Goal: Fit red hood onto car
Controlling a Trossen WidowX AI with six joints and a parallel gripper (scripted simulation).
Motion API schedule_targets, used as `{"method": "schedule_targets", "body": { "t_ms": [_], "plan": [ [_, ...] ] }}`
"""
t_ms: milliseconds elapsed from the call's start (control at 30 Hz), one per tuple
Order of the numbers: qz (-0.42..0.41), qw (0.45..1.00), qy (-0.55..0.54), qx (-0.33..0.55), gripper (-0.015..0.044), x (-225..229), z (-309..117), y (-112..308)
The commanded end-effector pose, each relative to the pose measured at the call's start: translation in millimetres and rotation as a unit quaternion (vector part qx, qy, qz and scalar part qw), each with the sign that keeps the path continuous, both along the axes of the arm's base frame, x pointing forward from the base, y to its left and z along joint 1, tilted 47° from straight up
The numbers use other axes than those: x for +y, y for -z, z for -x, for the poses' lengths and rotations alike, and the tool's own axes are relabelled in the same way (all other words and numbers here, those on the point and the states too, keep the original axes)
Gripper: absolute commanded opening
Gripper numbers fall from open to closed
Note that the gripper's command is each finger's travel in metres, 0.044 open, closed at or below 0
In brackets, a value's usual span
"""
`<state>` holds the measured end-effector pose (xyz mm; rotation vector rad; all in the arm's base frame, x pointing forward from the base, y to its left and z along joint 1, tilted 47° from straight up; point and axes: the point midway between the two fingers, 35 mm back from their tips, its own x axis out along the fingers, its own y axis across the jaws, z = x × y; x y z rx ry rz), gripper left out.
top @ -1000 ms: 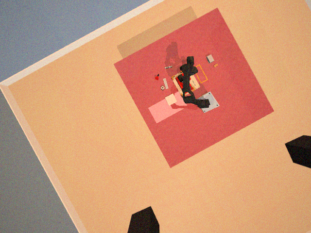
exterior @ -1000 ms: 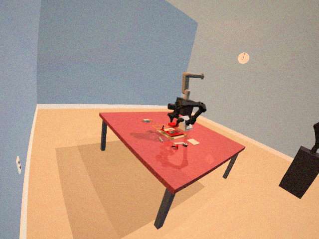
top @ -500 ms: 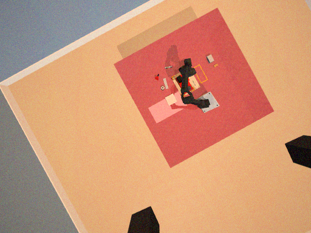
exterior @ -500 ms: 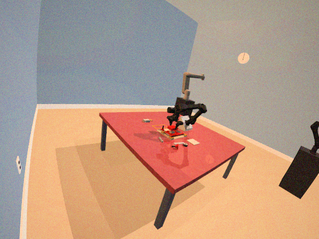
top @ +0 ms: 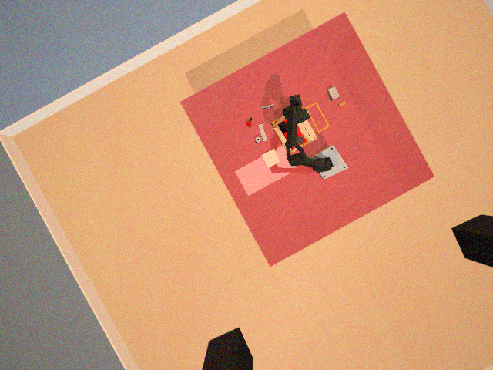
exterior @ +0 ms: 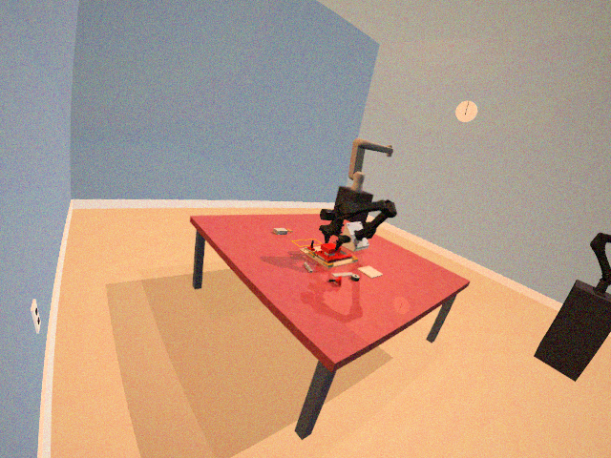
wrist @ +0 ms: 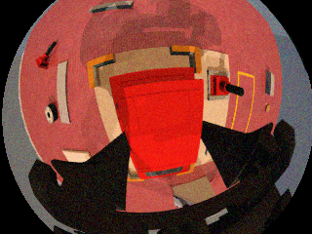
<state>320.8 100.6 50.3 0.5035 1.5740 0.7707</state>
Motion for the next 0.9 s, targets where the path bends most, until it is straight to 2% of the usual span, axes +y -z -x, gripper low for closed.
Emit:
{"method": "schedule_targets", "body": {
  "t_ms": [0,867],
  "plan": [
    [-0.002,1.0,0.001,0.001,0.0,1.5,0.5,0.0],
    [-0.002,1.0,0.001,0.001,0.0,4.3,0.9,2.5]
  ]
}}
